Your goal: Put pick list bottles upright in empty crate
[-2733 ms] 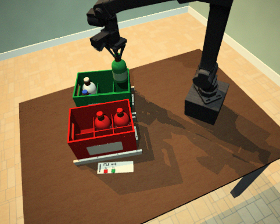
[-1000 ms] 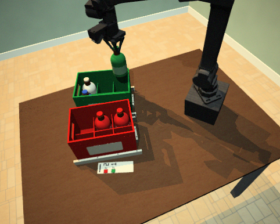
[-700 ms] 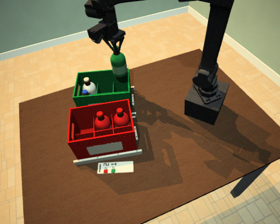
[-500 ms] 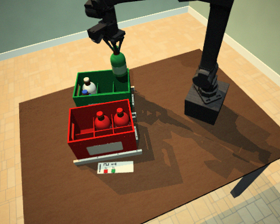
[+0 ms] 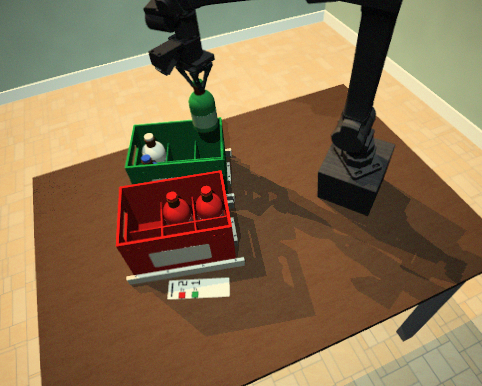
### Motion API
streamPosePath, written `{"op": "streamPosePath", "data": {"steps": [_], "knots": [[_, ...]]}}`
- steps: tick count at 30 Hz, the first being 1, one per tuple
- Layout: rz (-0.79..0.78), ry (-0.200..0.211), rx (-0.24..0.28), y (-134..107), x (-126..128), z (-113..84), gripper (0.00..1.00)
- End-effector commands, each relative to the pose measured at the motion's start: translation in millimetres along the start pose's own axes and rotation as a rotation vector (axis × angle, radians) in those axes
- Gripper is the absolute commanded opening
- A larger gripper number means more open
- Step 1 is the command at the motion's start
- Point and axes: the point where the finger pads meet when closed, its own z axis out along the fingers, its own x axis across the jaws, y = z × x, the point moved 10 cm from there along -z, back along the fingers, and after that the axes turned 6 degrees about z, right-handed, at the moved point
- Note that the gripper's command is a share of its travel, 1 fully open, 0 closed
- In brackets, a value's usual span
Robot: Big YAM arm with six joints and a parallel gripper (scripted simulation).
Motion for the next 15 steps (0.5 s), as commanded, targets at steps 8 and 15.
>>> {"op": "streamPosePath", "data": {"steps": [8, 15], "knots": [[-0.024, -0.1, -0.037, 42, -1, -47.2, 0.0], [-0.024, -0.099, -0.037, 51, 2, -46.9, 0.0]]}}
